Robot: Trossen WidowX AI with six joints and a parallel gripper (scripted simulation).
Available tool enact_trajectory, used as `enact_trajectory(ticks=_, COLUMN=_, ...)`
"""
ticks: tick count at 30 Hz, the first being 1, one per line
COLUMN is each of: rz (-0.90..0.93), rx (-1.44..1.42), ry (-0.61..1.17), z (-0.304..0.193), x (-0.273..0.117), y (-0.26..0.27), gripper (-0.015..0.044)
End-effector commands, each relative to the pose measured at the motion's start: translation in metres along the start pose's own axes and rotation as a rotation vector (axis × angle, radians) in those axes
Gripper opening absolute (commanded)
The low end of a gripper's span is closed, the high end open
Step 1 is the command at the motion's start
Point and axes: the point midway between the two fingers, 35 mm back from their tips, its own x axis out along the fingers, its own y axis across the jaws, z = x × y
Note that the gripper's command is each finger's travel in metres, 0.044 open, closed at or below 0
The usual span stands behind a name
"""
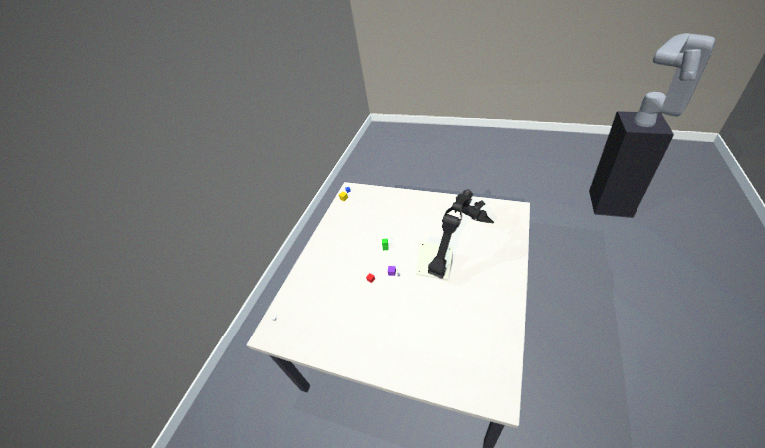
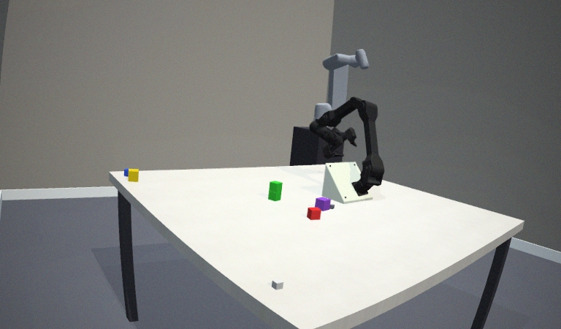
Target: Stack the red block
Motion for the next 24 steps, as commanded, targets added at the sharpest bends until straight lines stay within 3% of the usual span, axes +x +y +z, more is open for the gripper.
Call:
enact_trajectory(ticks=1, rz=0.005, rx=-0.002, ry=-0.002, z=0.0, x=-0.002, y=0.0, gripper=0.0426)
enact_trajectory(ticks=12, rz=0.271, rx=-0.124, ry=-0.121, z=0.006, x=-0.115, y=0.017, gripper=0.044)
enact_trajectory(ticks=24, rz=0.503, rx=-0.281, ry=-0.247, z=-0.028, x=-0.228, y=0.028, gripper=0.044)
